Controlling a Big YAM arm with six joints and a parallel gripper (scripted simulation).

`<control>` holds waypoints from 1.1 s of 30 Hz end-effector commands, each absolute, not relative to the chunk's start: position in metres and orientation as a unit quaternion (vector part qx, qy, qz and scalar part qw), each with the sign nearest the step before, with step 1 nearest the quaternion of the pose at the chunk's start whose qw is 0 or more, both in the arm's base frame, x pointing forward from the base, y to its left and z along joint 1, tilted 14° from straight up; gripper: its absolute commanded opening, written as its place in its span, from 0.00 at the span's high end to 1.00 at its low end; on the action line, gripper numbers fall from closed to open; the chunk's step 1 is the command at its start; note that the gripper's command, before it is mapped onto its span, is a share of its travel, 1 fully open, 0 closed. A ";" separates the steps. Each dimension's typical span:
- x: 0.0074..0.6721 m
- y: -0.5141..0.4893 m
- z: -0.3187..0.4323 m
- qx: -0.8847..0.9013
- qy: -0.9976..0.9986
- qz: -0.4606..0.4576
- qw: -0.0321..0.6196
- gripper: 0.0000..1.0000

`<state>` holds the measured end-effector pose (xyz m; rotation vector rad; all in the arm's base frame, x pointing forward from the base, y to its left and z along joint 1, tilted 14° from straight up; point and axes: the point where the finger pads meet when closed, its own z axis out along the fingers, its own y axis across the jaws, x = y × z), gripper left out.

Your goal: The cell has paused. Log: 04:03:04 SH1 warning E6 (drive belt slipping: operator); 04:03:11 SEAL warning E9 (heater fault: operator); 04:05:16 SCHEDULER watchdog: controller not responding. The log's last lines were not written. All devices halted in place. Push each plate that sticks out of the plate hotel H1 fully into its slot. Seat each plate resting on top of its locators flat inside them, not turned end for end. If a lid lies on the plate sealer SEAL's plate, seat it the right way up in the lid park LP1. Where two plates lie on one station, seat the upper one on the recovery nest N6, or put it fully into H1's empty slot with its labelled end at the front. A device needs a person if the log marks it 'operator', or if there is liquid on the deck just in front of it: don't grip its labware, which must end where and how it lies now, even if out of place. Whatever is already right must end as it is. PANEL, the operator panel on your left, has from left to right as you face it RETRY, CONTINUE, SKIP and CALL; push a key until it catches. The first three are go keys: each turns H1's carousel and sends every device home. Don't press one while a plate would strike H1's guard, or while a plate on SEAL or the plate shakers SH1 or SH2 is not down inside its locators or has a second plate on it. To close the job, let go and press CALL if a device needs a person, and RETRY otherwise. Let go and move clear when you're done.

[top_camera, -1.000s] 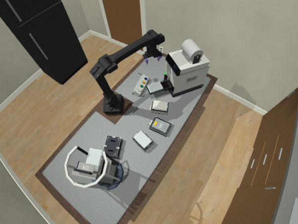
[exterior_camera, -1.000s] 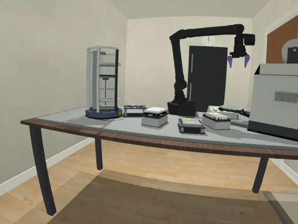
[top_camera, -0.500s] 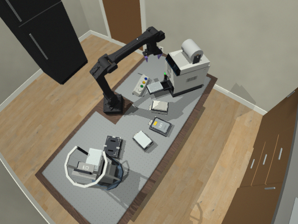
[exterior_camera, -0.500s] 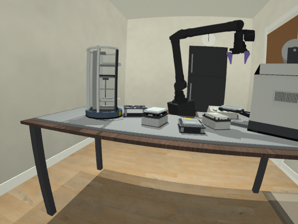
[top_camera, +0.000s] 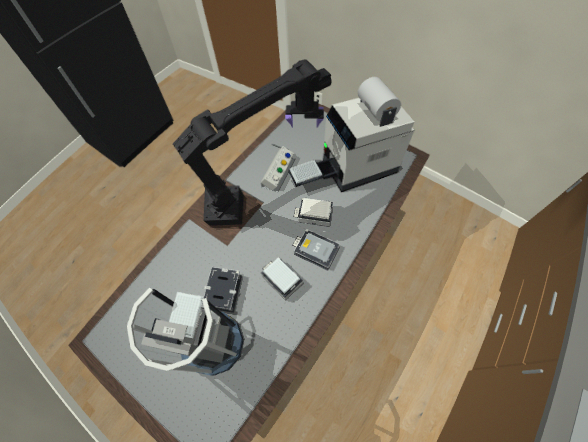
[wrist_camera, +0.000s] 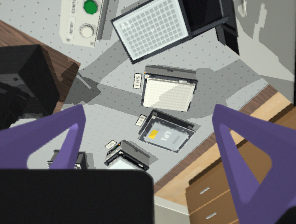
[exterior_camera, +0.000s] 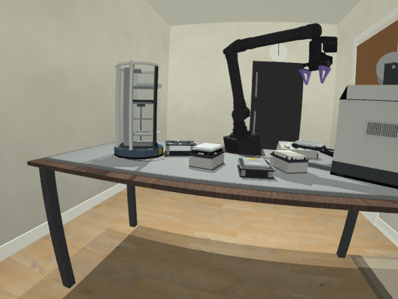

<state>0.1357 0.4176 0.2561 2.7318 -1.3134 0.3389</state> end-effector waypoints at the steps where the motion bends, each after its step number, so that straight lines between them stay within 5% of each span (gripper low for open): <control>1: 0.147 0.410 0.274 0.853 -0.509 0.113 0.023 0.00; 33: 0.225 0.364 0.303 0.531 -0.839 0.108 -0.041 0.00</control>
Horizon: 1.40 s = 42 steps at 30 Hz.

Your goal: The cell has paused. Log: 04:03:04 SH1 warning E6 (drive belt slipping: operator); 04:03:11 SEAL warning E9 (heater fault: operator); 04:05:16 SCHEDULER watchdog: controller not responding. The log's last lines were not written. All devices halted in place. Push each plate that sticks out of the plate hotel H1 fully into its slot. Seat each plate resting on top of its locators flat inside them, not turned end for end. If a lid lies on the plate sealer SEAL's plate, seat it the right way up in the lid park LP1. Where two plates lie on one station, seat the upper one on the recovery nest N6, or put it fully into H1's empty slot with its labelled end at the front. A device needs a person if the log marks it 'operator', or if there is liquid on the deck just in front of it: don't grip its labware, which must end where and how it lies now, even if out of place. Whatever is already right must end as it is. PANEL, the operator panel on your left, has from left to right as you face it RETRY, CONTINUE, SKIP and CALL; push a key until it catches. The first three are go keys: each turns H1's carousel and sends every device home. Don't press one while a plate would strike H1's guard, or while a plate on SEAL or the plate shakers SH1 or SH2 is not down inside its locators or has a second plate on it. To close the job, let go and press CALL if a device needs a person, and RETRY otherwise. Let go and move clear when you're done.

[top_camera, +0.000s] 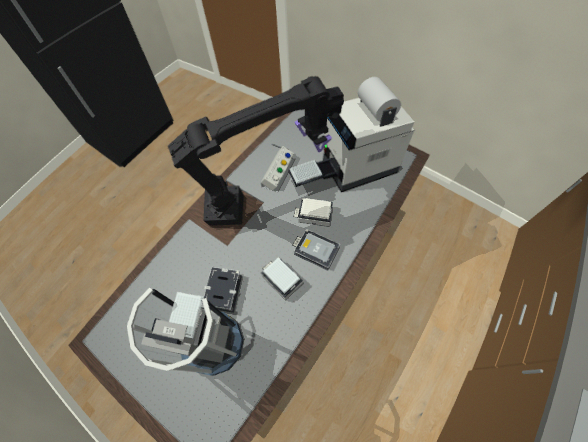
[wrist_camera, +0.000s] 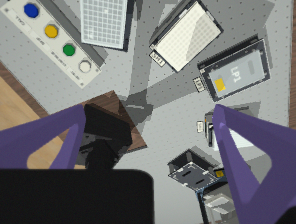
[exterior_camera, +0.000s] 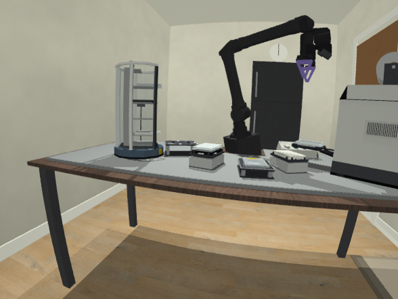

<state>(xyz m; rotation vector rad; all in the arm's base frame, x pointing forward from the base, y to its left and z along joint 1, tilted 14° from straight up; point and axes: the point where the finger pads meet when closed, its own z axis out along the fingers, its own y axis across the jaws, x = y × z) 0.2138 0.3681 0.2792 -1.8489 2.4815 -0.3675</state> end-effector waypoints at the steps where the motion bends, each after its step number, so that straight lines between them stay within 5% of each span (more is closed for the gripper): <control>1: 0.228 0.363 0.306 -0.517 0.848 -0.106 0.045 0.00; 23: 0.256 0.318 0.306 -0.212 0.970 -0.097 0.070 0.00; 42: 0.282 0.278 0.318 -0.206 0.971 -0.095 0.072 0.00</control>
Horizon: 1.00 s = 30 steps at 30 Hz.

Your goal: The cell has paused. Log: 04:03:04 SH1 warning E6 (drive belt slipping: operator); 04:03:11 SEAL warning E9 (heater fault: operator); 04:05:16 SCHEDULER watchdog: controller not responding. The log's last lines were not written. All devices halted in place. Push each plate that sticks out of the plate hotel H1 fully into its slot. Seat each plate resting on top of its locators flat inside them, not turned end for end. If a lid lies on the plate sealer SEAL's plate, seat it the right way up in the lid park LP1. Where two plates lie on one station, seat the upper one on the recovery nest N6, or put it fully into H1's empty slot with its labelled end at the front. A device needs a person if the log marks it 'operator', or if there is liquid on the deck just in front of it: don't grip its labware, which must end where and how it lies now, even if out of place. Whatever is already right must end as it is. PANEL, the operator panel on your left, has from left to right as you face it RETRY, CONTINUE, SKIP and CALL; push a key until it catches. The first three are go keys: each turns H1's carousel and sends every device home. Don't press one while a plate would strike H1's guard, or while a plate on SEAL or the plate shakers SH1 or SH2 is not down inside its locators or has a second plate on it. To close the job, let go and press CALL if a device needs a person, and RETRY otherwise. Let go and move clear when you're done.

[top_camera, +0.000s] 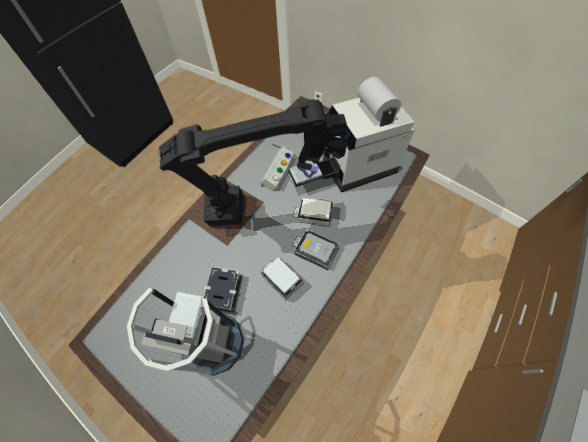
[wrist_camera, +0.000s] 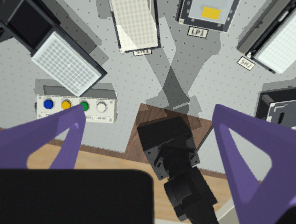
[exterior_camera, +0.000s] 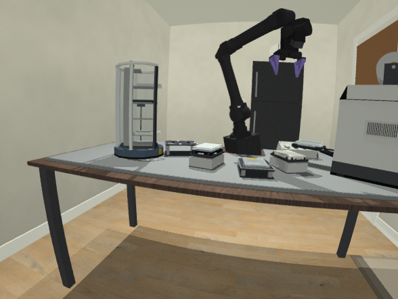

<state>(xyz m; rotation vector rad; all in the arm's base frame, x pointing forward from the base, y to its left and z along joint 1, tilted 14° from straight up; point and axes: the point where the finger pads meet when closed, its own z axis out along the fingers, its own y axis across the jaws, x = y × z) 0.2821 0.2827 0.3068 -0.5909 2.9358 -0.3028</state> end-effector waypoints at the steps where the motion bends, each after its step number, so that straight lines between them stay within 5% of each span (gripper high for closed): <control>1: 0.285 0.276 0.314 -0.207 0.971 -0.099 0.066 0.00; 30: 0.322 0.198 0.335 -0.098 0.988 -0.091 0.080 0.00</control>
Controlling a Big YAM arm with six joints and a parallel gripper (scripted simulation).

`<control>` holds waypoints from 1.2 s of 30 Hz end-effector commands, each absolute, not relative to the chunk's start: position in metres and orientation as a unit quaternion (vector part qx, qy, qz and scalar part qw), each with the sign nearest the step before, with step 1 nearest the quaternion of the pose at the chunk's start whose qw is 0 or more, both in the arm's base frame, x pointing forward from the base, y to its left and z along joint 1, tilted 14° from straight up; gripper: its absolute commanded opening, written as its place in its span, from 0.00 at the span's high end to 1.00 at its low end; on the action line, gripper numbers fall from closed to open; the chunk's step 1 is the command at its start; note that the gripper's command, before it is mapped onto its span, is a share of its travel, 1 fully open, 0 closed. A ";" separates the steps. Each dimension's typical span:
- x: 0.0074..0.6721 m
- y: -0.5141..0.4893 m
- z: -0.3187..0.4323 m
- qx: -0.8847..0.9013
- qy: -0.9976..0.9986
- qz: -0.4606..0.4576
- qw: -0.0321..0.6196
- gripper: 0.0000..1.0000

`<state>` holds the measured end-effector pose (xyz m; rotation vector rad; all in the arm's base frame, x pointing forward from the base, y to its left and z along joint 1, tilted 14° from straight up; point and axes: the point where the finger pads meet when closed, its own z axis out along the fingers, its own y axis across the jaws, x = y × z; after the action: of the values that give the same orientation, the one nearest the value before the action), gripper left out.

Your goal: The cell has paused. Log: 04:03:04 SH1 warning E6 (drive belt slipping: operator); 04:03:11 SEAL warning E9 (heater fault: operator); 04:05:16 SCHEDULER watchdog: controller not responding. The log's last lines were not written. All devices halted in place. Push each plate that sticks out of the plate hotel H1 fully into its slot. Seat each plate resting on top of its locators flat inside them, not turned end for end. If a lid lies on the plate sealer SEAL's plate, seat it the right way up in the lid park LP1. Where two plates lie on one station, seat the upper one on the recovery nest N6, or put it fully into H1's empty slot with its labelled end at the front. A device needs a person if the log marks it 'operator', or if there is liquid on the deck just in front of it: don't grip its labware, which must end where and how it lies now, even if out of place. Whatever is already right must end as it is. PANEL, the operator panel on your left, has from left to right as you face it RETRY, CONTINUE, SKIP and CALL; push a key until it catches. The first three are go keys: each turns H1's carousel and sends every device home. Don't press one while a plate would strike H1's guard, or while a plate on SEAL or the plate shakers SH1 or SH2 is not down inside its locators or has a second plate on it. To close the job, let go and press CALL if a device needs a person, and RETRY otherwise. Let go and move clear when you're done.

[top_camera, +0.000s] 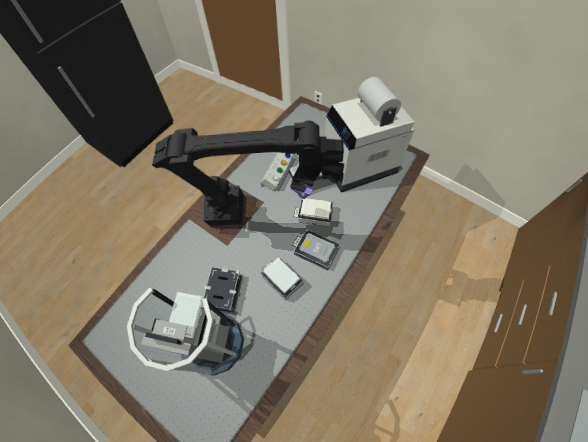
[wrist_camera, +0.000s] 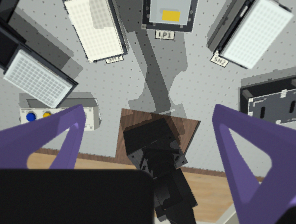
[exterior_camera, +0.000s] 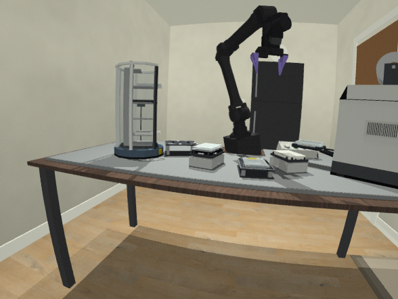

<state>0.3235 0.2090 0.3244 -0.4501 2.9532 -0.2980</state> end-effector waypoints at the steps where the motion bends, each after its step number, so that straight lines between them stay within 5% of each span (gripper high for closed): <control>1: 0.324 0.196 0.341 -0.081 0.989 -0.086 0.087 0.00; 36: 0.341 0.097 0.356 -0.009 0.992 -0.086 0.088 0.00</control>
<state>0.3414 0.1060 0.3506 0.0140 2.9488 -0.2528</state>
